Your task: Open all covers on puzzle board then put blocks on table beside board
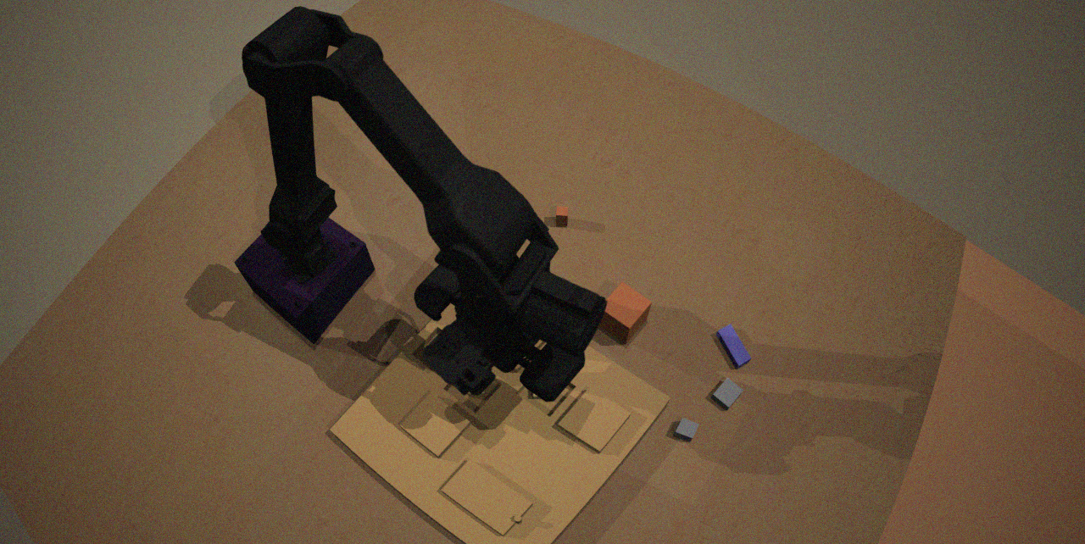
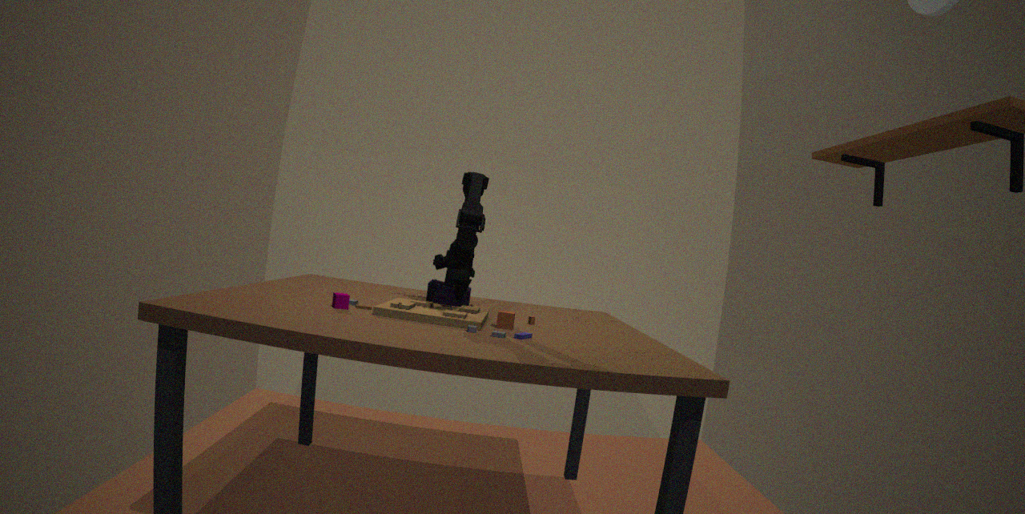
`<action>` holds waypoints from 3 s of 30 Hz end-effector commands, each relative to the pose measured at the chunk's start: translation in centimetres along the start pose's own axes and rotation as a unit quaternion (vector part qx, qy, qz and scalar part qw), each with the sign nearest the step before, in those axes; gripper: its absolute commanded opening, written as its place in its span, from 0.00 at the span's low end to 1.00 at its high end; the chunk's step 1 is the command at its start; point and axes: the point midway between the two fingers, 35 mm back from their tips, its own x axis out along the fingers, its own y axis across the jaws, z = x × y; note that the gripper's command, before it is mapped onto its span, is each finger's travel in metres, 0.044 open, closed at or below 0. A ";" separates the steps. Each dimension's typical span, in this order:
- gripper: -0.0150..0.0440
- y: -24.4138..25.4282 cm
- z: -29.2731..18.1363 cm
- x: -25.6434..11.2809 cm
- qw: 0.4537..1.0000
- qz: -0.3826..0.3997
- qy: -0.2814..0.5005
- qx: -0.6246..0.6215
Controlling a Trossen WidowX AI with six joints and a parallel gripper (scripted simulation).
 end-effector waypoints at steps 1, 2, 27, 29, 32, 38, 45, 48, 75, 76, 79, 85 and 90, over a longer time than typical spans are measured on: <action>0.25 0.2 -0.1 -0.8 1.000 0.005 0.001 -0.001; 0.25 0.2 -0.1 -1.0 1.000 0.005 0.001 -0.001; 0.25 3.0 4.6 -2.6 0.972 0.002 -0.003 -0.233; 0.25 3.4 5.6 -2.7 0.961 0.002 -0.004 -0.277; 0.25 4.1 7.1 -2.9 0.940 0.002 -0.005 -0.341; 0.25 5.1 10.3 -3.2 0.886 0.002 -0.007 -0.464; 0.25 5.9 14.2 -3.5 0.802 0.001 -0.009 -0.598; 0.25 6.1 16.0 -3.6 0.760 0.000 -0.010 -0.650; 0.25 6.2 18.1 -3.7 0.706 -0.001 -0.011 -0.708; 0.25 6.2 18.1 -3.7 0.706 -0.001 -0.011 -0.708; 0.25 6.2 18.1 -3.7 0.706 -0.001 -0.011 -0.708; 0.25 6.2 18.1 -3.7 0.706 -0.001 -0.011 -0.708; 0.25 6.2 18.1 -3.7 0.706 -0.001 -0.011 -0.708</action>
